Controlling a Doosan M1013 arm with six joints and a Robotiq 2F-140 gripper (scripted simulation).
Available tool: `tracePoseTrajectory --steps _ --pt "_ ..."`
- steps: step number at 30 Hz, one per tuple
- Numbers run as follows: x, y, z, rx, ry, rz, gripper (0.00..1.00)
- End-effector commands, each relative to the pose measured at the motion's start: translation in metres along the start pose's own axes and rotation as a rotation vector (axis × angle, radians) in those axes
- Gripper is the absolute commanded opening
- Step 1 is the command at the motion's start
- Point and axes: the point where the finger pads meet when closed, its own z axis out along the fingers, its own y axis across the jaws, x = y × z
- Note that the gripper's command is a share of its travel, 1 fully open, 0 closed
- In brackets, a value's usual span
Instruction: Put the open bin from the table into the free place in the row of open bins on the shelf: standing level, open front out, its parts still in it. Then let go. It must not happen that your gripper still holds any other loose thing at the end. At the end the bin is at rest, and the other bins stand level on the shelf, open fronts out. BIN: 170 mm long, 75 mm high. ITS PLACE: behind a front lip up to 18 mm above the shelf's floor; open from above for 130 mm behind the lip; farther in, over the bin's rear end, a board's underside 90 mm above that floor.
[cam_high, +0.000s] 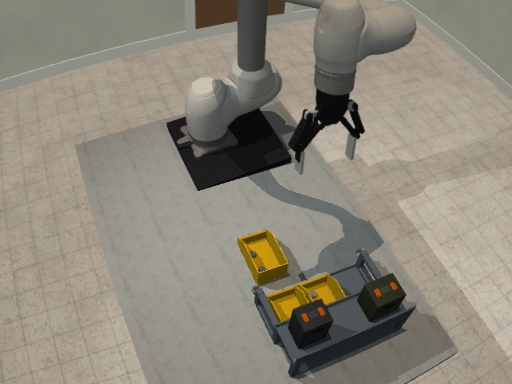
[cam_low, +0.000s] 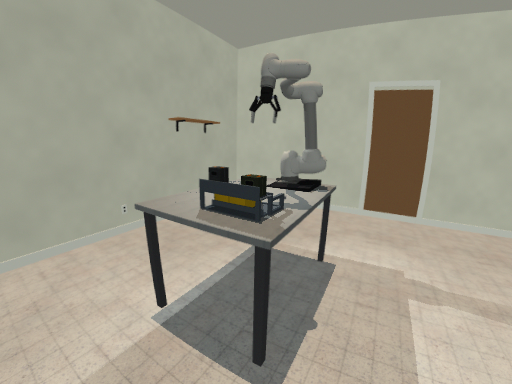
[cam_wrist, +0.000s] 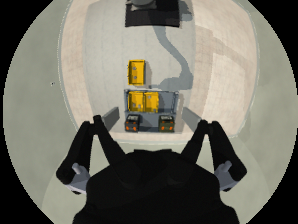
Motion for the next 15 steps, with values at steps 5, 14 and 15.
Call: tracePoseTrajectory --steps 5,14,15 --pt "0.0048 -0.0011 -0.0046 -0.016 -0.009 0.023 1.00" --pt "0.0077 -0.0017 -0.0074 -0.026 -0.015 0.037 1.00" --pt "0.0079 -0.0018 -0.0076 -0.026 -0.015 0.038 1.00"
